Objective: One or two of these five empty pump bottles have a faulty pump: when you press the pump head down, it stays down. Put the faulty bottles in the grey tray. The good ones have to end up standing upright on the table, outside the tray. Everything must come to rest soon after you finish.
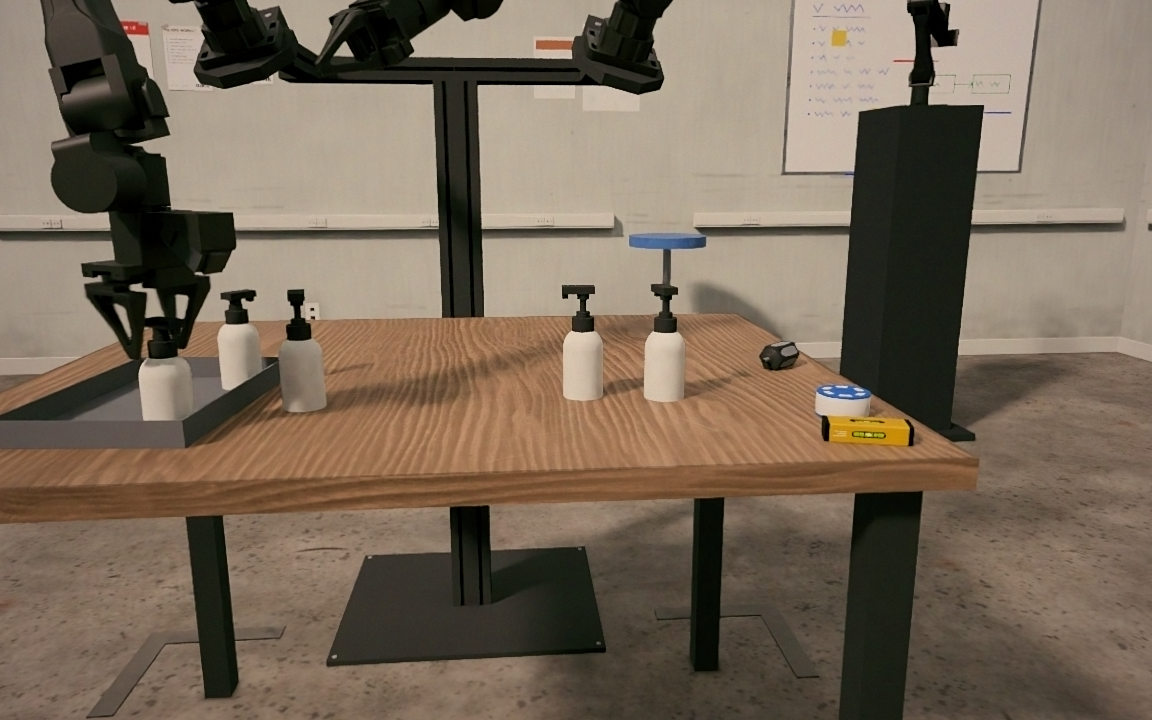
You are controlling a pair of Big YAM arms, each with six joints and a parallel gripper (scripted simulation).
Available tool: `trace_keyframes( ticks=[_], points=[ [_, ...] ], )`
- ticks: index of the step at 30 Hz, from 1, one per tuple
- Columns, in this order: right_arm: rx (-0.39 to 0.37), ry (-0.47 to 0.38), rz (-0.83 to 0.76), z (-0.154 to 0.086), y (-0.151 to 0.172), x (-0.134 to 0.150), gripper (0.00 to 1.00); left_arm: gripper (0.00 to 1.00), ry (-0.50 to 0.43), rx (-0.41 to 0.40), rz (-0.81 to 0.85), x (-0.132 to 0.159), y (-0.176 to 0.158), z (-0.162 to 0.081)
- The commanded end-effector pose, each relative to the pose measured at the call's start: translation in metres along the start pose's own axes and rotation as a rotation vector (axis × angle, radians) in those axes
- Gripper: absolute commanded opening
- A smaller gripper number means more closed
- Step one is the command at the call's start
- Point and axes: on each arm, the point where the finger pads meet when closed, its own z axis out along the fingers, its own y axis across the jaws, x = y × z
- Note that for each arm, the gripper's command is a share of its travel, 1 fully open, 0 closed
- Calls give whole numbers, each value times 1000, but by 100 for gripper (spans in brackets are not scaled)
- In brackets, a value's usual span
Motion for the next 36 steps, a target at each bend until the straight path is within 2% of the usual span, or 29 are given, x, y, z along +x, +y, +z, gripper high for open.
trace_keyframes(
  ticks=[1,2,4,10,16,18,19,22,26,28,33,34,35,36],
  points=[
    [18,-12,4,-2,-8,-4,75,0,-12,1,1,-7,-1,2],
    [21,-11,8,1,-8,1,75,0,-12,1,1,-7,-1,2],
    [26,-14,11,-12,-18,1,75,0,-12,1,1,-7,-1,2],
    [1,-2,7,-18,-15,6,75,0,-12,1,1,-7,-1,2],
    [-3,-8,0,-35,-6,-4,75,0,-12,1,1,-7,-1,2],
    [-12,-4,-3,-29,4,-4,75,0,-12,1,1,-7,-1,2],
    [5,-13,2,-40,0,-6,75,0,-12,1,1,-7,-1,2],
    [-3,-8,-1,-57,12,-3,75,0,-12,1,1,-7,-1,2],
    [7,-13,2,-63,6,-6,75,0,-12,1,1,-7,-1,2],
    [-3,9,10,-42,5,8,75,0,-12,1,1,-7,-1,2],
    [14,-1,7,-39,-3,5,75,0,-12,1,1,-7,-1,2],
    [14,-4,35,-40,-2,3,86,0,-12,1,1,-7,-1,2],
    [21,-10,58,-51,-6,1,98,0,-12,1,1,-7,-1,2],
    [30,-20,85,-59,-9,-4,100,0,-12,1,1,-7,-1,2]
  ],
)
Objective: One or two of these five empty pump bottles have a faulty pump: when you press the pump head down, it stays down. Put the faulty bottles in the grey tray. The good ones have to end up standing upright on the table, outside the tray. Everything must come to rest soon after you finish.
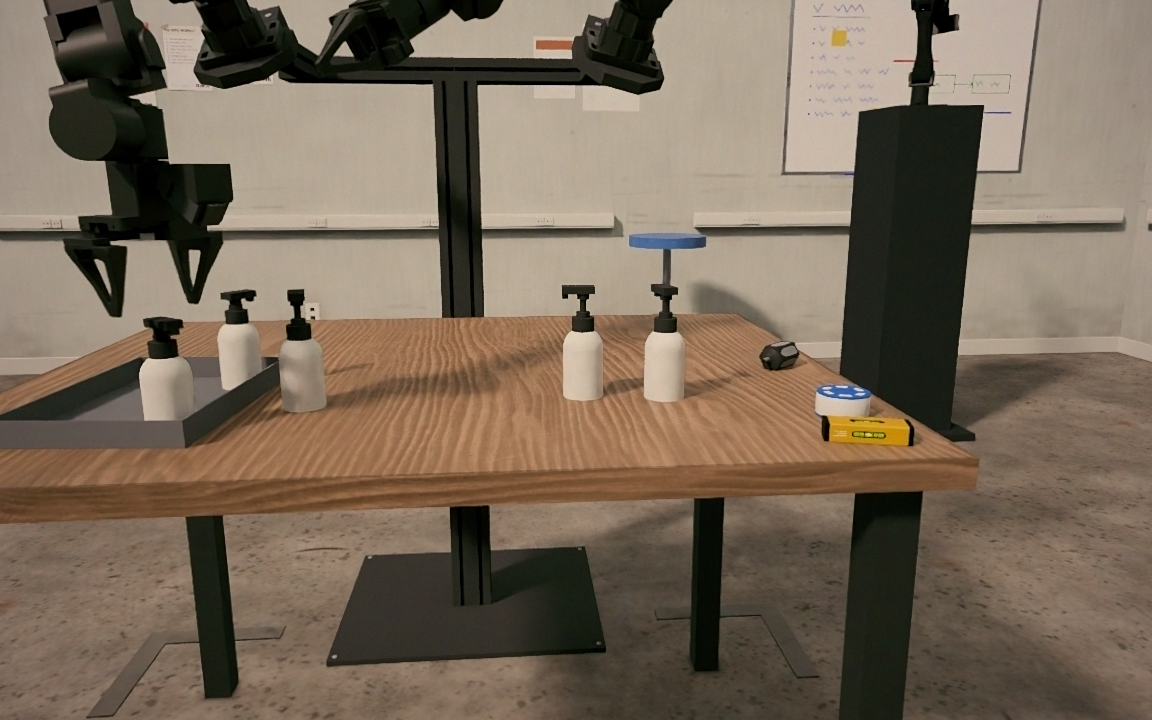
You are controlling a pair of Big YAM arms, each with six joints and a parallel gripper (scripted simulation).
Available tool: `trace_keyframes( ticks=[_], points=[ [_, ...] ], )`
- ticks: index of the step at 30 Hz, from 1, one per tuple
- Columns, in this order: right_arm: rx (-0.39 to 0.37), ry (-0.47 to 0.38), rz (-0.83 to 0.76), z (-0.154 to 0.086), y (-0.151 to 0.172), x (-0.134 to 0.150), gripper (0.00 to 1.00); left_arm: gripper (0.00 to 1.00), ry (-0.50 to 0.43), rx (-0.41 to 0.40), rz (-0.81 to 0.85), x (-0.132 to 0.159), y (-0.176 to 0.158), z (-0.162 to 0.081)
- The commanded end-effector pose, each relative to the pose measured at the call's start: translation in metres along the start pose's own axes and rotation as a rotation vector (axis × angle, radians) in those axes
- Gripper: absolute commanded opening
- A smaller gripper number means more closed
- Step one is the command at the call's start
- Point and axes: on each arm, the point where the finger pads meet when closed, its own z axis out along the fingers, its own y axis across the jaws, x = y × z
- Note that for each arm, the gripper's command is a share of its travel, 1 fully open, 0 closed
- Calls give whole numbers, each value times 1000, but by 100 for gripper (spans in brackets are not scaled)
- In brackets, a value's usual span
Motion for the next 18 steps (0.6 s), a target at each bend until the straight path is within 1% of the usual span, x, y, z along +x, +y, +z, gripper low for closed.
trace_keyframes(
  ticks=[1,3,5,10,15,18],
  points=[
    [20,-14,106,-15,-12,-5,100,0,-12,1,1,-7,-1,2],
    [13,-14,204,-24,-5,-8,100,0,-12,1,1,-7,-1,2],
    [13,-14,204,-24,-5,-8,100,0,-12,1,1,-7,-1,2],
    [11,-15,495,-54,-3,-8,100,0,-12,1,1,-7,-1,2],
    [13,-20,705,-79,-6,-10,100,0,-12,1,1,-7,-1,2],
    [8,-15,828,-92,-2,-7,100,0,-12,1,1,-7,-1,2]
  ],
)
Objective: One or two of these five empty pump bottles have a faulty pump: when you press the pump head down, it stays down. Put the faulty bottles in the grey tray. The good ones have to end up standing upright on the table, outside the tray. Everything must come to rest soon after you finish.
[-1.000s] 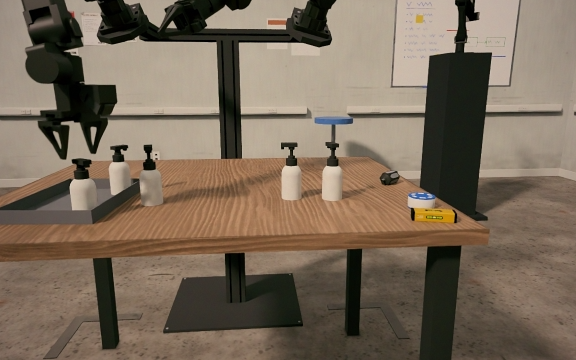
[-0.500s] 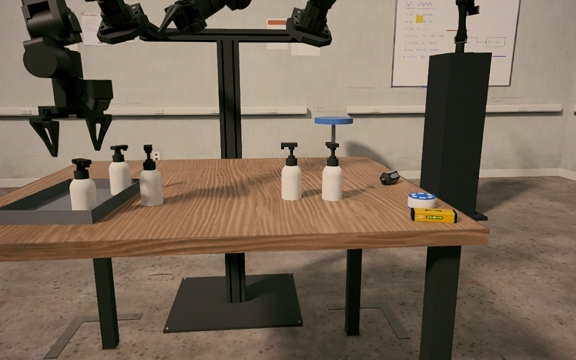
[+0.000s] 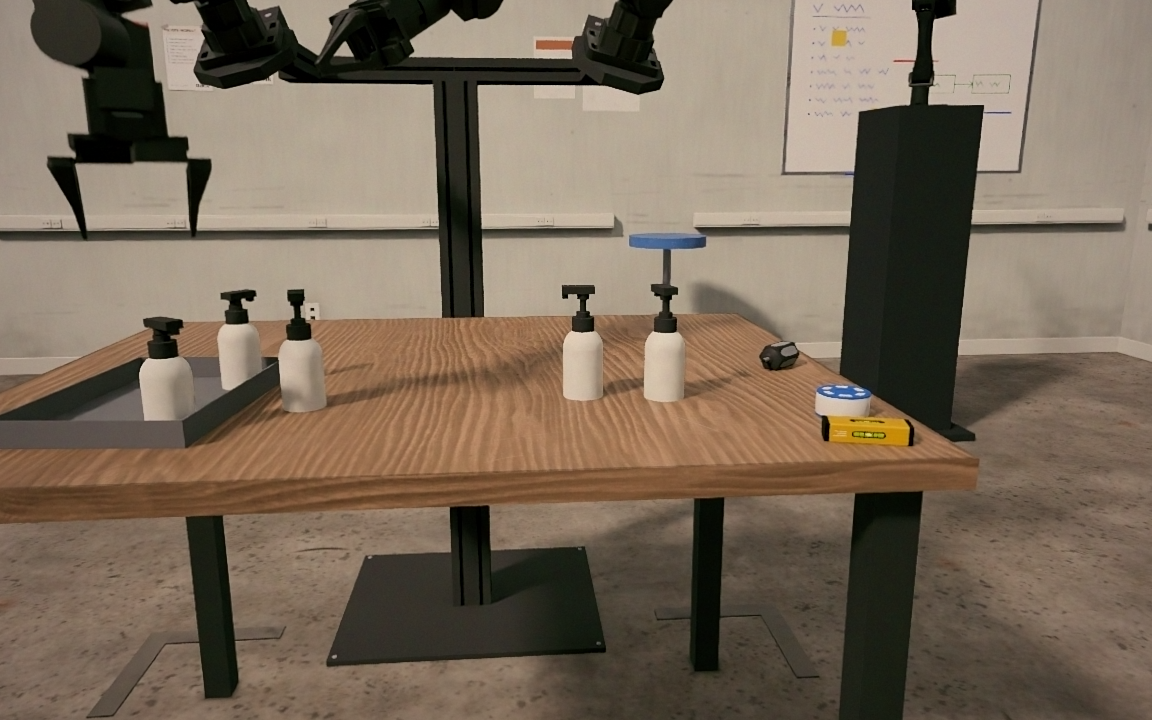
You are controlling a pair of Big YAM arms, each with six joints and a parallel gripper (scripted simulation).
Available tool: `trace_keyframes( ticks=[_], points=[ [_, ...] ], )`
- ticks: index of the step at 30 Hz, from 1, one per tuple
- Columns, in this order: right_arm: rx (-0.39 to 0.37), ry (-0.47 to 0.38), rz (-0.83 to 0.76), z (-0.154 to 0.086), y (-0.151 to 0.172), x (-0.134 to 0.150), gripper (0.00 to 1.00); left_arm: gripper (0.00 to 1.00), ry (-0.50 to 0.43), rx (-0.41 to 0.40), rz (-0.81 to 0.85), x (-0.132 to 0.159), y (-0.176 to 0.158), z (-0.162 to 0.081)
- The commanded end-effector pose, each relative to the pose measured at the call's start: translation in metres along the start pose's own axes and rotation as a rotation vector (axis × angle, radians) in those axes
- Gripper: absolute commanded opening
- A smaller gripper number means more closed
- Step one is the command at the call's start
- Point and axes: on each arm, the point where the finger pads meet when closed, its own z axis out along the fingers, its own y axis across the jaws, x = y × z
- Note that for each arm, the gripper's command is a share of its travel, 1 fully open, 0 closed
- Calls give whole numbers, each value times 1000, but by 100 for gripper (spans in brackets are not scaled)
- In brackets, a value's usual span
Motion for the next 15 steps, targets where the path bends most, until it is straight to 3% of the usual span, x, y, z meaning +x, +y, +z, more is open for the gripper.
trace_keyframes(
  ticks=[1,5,10,15],
  points=[
    [-7,26,233,-19,8,3,100,0,-12,1,1,-7,-1,2],
    [-8,39,326,-22,11,4,100,0,-12,1,1,-7,-1,2],
    [-3,21,486,-51,7,-1,100,0,-12,1,1,-7,-1,2],
    [-3,34,497,-54,10,2,100,0,-12,1,1,-7,-1,2]
  ],
)
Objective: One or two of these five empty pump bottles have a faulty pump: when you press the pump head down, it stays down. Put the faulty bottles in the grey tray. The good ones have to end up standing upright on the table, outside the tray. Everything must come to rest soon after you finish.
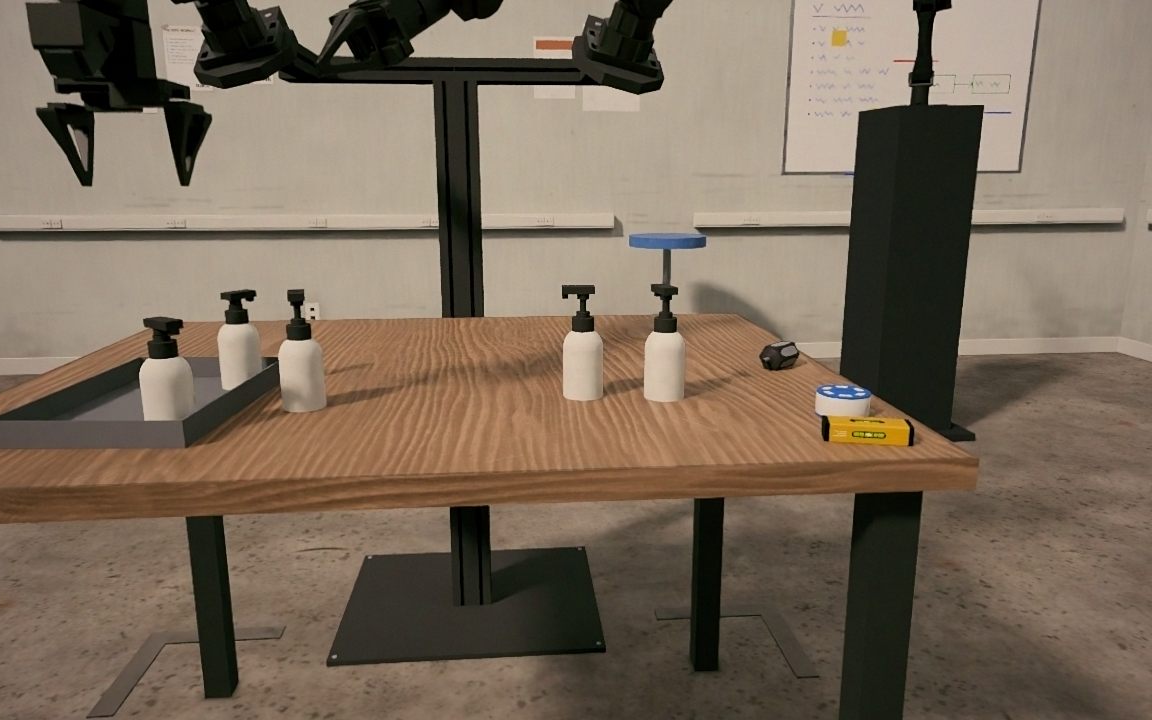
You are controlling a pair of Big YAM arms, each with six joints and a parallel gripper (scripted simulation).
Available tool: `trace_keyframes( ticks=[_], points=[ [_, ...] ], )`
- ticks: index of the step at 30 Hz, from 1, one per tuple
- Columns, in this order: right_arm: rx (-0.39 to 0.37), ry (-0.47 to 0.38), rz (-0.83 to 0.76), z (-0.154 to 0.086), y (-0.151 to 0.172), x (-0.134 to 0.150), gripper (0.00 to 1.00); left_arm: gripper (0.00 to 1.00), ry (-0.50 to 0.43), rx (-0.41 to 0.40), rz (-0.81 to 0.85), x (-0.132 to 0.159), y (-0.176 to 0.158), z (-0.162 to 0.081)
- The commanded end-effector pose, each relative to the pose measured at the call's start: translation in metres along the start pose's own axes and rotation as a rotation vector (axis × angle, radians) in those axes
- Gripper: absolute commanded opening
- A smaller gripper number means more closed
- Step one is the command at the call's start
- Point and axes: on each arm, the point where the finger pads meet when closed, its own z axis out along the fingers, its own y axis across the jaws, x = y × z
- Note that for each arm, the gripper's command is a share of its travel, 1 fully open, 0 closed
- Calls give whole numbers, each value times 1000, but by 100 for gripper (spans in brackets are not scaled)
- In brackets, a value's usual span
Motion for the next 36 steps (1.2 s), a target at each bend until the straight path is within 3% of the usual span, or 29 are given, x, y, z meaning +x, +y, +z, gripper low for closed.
trace_keyframes(
  ticks=[1,13,17,21,23,29,34,36],
  points=[
    [0,26,36,-2,7,6,100,0,-12,1,1,-7,-1,2],
    [4,17,32,-1,2,4,100,0,-7,2,21,-9,0,5],
    [4,17,32,-1,2,4,100,0,34,0,118,-3,27,8],
    [4,45,33,6,6,12,100,0,132,85,300,17,77,6],
    [4,45,33,6,6,12,100,0,132,85,300,17,77,6],
    [-5,37,61,4,36,30,100,0,233,263,467,49,155,-32],
    [-8,40,85,-3,101,68,100,0,220,362,557,59,216,-86],
    [-12,31,89,-8,128,75,100,0,221,414,570,67,225,-112]
  ],
)
